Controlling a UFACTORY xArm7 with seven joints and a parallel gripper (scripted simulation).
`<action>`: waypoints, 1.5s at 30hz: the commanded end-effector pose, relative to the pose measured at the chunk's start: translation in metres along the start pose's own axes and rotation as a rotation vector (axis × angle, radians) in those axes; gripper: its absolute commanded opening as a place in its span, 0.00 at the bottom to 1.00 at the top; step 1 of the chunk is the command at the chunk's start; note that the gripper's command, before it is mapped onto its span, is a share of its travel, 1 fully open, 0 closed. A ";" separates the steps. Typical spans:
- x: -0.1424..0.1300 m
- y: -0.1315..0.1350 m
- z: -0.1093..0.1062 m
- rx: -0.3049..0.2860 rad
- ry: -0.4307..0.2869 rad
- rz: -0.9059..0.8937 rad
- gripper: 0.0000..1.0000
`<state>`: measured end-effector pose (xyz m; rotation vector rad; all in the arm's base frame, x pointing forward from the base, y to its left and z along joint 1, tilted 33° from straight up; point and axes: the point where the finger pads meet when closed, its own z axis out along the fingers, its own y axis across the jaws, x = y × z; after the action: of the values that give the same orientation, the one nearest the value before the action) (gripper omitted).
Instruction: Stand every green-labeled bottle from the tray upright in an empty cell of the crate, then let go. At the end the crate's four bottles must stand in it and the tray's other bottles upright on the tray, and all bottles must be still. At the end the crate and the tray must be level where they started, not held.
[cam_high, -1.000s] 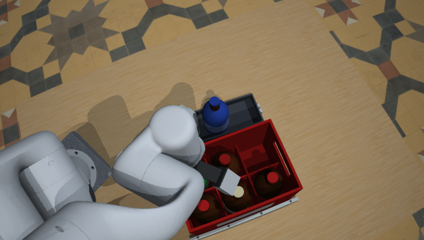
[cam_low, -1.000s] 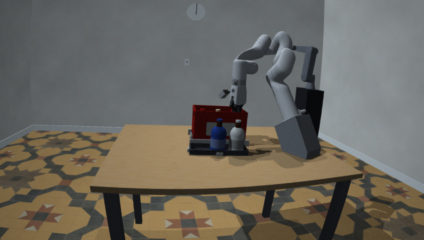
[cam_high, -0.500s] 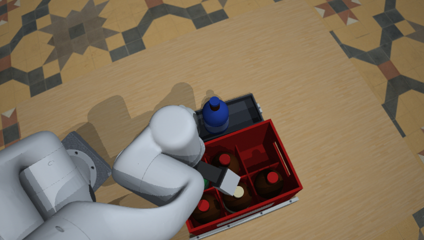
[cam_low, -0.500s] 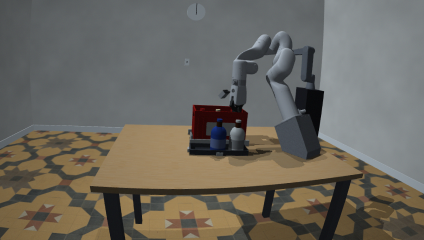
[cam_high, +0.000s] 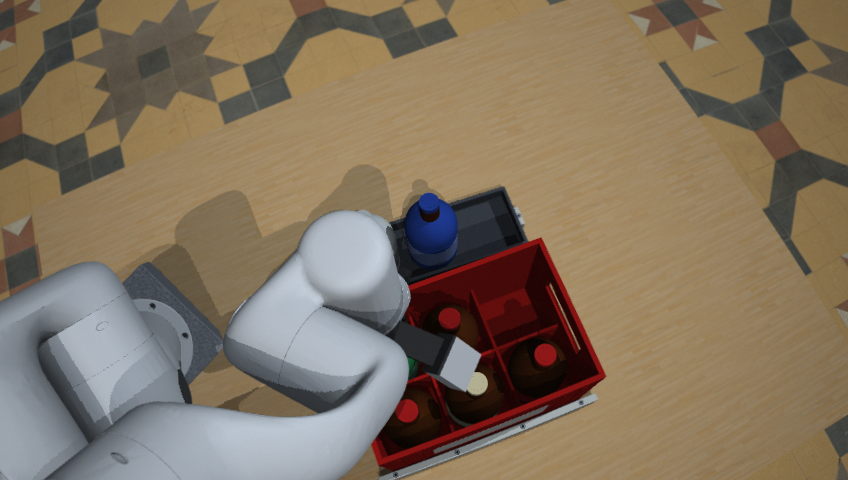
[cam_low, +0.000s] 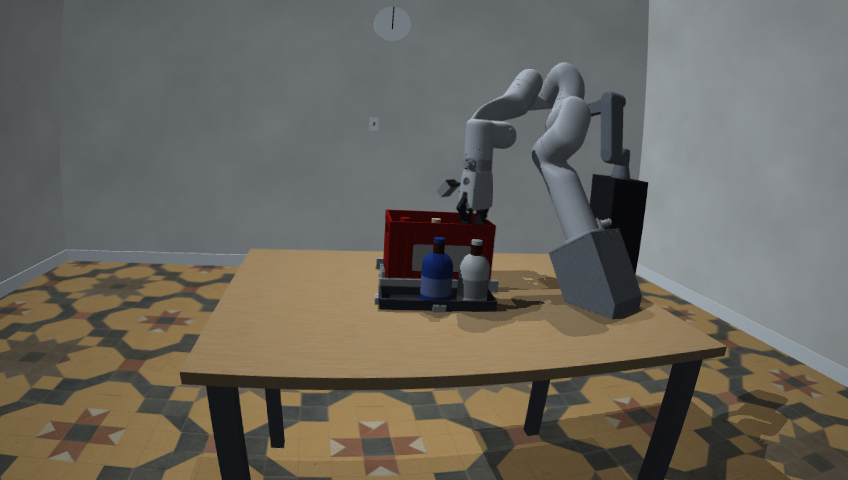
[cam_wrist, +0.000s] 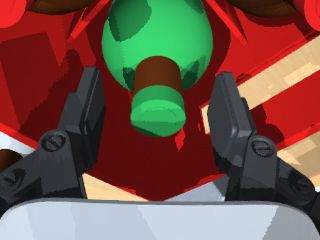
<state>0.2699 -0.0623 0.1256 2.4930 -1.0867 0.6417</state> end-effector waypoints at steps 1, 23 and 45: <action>0.001 -0.001 -0.001 0.002 0.002 0.000 0.65; 0.001 -0.001 -0.001 0.002 0.002 0.000 0.65; 0.001 -0.001 -0.008 0.002 0.002 0.000 0.65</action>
<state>0.2687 -0.0604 0.1289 2.4928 -1.0866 0.6412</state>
